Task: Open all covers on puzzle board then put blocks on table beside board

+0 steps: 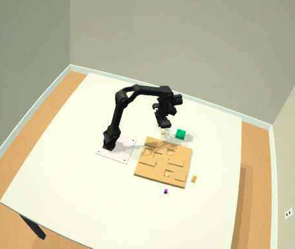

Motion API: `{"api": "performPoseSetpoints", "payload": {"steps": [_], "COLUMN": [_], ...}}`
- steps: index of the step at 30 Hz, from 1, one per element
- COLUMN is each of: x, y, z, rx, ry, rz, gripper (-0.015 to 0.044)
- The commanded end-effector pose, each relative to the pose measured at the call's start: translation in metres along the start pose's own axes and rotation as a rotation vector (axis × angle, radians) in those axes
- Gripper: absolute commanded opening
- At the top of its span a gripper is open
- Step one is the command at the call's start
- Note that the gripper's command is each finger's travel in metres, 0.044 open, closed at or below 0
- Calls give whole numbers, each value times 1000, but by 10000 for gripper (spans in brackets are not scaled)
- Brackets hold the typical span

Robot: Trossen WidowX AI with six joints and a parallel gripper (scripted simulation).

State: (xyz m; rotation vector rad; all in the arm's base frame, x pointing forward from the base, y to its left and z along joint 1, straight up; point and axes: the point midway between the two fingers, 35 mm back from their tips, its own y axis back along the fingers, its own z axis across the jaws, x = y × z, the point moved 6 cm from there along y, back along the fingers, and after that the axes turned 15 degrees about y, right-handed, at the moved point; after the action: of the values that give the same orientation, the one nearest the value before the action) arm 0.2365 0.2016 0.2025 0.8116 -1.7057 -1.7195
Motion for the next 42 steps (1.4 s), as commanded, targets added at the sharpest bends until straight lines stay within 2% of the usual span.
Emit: {"api": "performPoseSetpoints", "payload": {"steps": [1, 10, 42], "x": [-6, -11, -17], "y": [1, 1, -47], "z": [15, 48, 49], "rx": [-1, -4, -4], "ry": [-2, -2, -2], "rz": [-4, -4, -5], "gripper": [80, 80, 80]}}
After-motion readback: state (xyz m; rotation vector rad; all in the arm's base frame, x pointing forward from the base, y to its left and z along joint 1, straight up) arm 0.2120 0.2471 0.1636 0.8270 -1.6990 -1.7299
